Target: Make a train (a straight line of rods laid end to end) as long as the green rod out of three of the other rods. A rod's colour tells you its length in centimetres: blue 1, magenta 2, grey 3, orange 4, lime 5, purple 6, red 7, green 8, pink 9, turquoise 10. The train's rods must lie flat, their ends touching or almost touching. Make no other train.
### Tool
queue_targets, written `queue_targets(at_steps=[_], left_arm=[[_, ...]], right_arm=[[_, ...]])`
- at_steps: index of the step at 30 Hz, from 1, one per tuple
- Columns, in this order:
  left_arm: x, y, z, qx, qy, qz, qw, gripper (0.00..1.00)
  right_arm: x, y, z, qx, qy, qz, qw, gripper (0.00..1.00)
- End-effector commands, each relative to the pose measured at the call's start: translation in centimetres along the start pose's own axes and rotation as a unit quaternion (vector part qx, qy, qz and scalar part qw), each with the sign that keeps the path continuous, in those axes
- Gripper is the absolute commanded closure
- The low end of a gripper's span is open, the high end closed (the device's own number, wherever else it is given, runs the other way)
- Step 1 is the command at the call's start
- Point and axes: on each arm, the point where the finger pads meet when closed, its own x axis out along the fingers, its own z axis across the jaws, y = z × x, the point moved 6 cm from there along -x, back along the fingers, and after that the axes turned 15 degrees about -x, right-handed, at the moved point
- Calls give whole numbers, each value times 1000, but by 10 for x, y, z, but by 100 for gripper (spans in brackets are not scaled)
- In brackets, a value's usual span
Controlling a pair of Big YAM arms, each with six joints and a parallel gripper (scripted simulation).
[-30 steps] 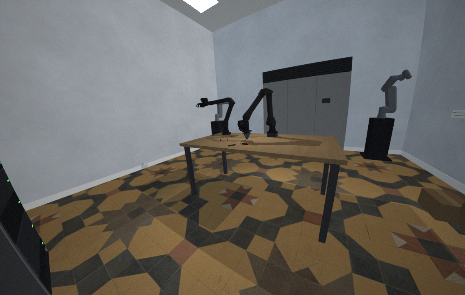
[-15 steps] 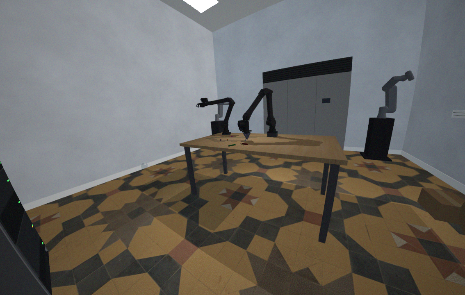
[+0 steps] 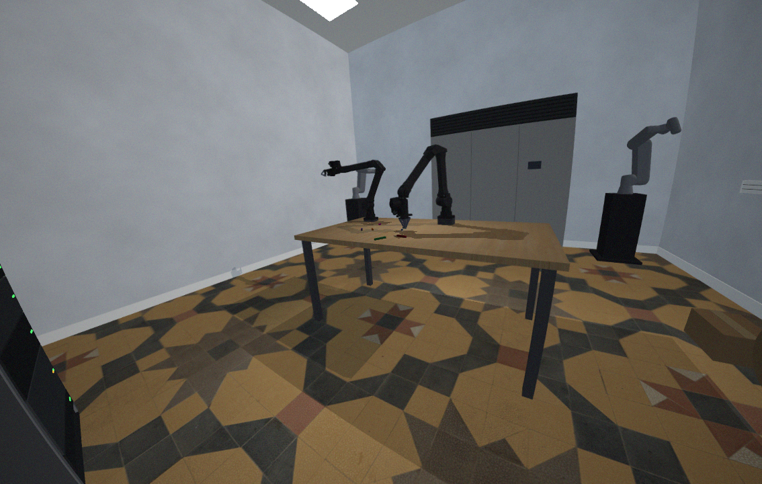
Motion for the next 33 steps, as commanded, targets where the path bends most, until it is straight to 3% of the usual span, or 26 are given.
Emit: queue_targets(at_steps=[1,33], left_arm=[[-7,-7,18,-10,-12,-9,1000,96],[-6,-7,15,-9,-8,-6,1000,96]], right_arm=[[5,-33,-14,5,15,-32,999,0],[5,-33,-14,5,15,-32,999,0]])
